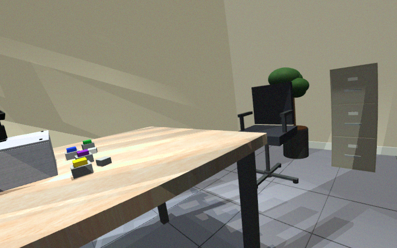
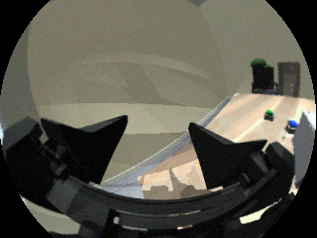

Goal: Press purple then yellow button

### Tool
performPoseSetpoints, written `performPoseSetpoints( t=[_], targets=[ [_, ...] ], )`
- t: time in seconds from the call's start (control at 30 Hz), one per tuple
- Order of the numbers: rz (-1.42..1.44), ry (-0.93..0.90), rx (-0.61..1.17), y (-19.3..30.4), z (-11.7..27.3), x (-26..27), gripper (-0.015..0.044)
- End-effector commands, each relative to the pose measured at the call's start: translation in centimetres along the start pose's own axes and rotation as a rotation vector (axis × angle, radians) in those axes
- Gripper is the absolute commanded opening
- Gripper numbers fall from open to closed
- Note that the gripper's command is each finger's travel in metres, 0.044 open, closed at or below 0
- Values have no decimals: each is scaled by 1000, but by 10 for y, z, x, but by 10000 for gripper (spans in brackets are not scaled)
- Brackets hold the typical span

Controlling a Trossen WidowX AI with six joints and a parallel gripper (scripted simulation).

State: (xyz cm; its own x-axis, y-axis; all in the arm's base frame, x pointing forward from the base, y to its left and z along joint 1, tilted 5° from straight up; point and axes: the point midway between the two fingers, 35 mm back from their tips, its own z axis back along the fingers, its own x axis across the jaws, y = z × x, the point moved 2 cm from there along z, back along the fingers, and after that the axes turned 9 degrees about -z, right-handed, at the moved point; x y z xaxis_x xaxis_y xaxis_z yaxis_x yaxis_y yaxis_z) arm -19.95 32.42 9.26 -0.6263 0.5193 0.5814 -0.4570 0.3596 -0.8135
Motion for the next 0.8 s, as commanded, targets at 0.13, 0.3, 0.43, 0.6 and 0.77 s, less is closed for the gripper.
performPoseSetpoints(
  t=[0.13,0.3,0.43,0.6,0.77],
  targets=[
    [124,207,-43,-18,-43,-24,400],
    [270,523,-81,-56,-107,-74,400],
    [362,787,-59,-91,-145,-122,400],
    [428,1099,31,-136,-173,-187,400],
    [433,1371,181,-178,-181,-251,400]
  ],
)
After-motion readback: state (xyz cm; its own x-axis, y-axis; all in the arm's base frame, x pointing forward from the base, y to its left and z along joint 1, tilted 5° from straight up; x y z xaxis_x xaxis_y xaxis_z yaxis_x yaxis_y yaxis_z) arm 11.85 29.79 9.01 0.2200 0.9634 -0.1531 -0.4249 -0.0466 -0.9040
